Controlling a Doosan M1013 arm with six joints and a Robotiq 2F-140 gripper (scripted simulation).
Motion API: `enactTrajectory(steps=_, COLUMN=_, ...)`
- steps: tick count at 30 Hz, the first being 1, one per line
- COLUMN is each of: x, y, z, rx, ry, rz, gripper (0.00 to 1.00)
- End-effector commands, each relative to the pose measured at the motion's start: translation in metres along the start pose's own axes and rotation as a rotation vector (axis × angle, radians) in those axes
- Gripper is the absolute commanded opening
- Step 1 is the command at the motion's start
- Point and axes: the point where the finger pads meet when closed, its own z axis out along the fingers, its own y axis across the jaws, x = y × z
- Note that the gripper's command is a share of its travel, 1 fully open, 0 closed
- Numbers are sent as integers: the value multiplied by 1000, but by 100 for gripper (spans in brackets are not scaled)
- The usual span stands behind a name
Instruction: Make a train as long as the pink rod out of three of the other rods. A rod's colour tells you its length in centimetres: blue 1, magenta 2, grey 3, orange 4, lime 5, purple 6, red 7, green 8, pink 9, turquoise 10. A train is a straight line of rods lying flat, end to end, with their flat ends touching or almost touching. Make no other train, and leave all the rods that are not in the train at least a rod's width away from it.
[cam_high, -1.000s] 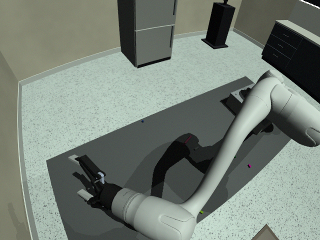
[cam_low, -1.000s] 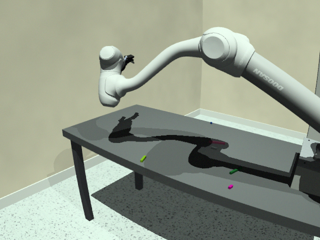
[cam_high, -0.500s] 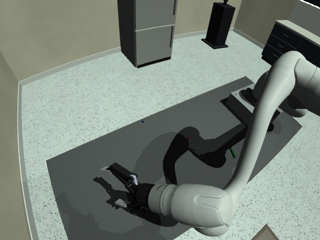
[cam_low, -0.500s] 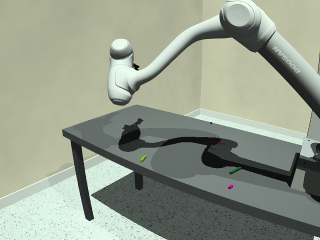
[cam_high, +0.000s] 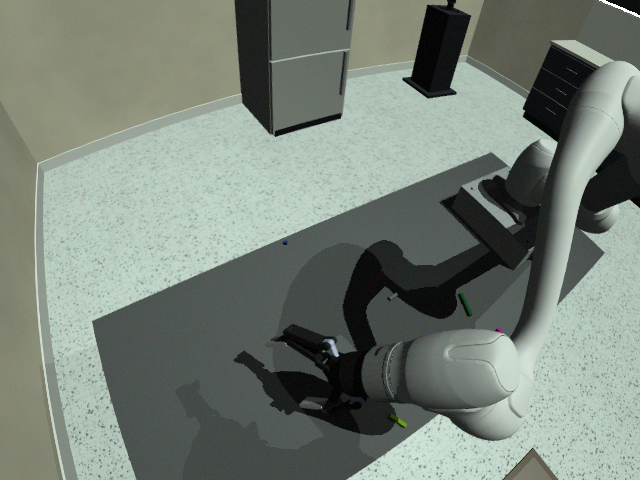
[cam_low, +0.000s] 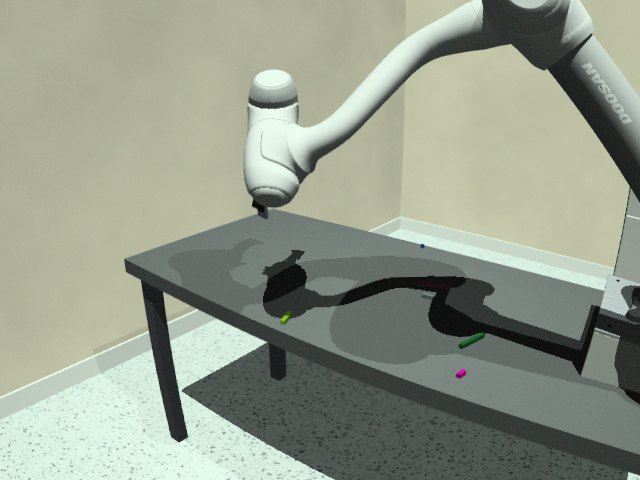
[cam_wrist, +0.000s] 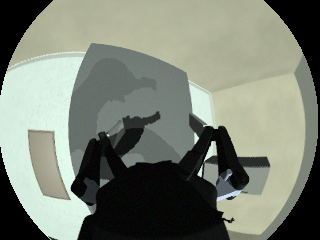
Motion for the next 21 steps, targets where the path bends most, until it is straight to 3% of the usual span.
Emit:
enactTrajectory(steps=1, x=-34, y=-20, z=-17, rx=63, ry=-13, rz=-5, gripper=100)
enactTrajectory(steps=3, x=-49, y=-28, z=-23, rx=86, ry=-22, rz=-6, gripper=100)
enactTrajectory(steps=5, x=-49, y=-28, z=-23, rx=86, ry=-22, rz=-6, gripper=100)
enactTrajectory(steps=6, x=-69, y=-37, z=-31, rx=113, ry=-35, rz=-6, gripper=100)
enactTrajectory(steps=21, x=-180, y=-80, z=-74, rx=248, ry=-104, rz=2, gripper=100)
